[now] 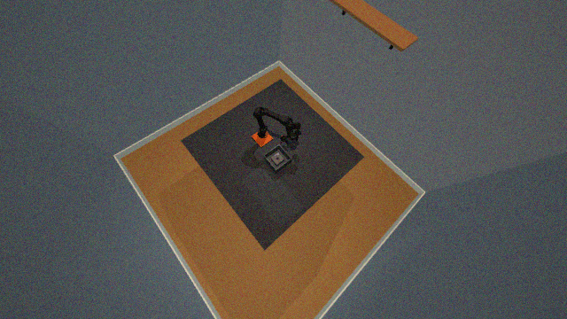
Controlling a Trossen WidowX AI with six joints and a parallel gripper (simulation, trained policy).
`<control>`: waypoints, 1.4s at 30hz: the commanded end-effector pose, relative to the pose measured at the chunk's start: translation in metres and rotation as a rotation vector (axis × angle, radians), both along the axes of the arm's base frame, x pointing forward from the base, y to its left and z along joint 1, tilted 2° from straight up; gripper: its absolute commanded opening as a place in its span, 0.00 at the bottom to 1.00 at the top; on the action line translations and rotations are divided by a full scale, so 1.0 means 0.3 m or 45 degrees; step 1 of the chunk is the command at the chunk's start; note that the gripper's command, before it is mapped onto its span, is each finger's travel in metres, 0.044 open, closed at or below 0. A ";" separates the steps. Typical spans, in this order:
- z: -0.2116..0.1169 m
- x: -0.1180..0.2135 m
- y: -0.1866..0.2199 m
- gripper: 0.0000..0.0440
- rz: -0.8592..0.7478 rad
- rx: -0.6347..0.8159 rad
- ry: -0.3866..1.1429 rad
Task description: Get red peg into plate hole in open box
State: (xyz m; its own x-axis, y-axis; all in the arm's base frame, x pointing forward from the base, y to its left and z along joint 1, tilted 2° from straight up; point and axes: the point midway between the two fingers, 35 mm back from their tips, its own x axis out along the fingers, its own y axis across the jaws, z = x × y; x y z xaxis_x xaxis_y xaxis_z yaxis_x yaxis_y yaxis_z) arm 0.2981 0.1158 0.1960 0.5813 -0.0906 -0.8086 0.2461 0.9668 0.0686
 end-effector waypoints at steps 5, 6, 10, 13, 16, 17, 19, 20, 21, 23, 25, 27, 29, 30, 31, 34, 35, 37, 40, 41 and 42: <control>-0.092 -0.213 0.019 1.00 -0.207 0.118 0.289; -0.104 -0.239 0.020 1.00 -0.235 0.125 0.323; -0.144 -0.322 0.025 1.00 -0.335 0.140 0.436; -0.173 -0.365 0.027 1.00 -0.395 0.141 0.493; -0.206 -0.392 0.028 1.00 -0.440 0.140 0.531; -0.219 -0.399 0.028 1.00 -0.452 0.139 0.541; -0.246 -0.410 0.030 1.00 -0.474 0.137 0.557; -0.260 -0.413 0.031 1.00 -0.483 0.138 0.562; -0.274 -0.416 0.033 1.00 -0.491 0.139 0.566; -0.305 -0.418 0.036 1.00 -0.503 0.141 0.569; -0.336 -0.418 0.040 1.00 -0.512 0.144 0.568; -0.368 -0.415 0.043 1.00 -0.519 0.150 0.563; -0.400 -0.412 0.046 1.00 -0.523 0.156 0.555; -0.415 -0.410 0.047 1.00 -0.524 0.159 0.552; -0.430 -0.408 0.048 1.00 -0.525 0.161 0.548; -0.467 -0.404 0.046 0.98 -0.526 0.162 0.543; -0.478 -0.403 0.045 0.96 -0.526 0.160 0.545; -0.500 -0.406 0.042 0.87 -0.528 0.153 0.556; -0.531 -0.414 0.037 0.69 -0.537 0.142 0.581; -0.539 -0.416 0.035 0.63 -0.542 0.138 0.589; -0.544 -0.416 0.033 0.57 -0.547 0.135 0.596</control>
State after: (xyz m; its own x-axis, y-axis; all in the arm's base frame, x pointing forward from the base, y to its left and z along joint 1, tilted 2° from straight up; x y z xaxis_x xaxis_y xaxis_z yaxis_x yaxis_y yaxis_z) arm 0.1762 0.1280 0.0442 0.1242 -0.1324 -0.9834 0.6323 0.7743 -0.0244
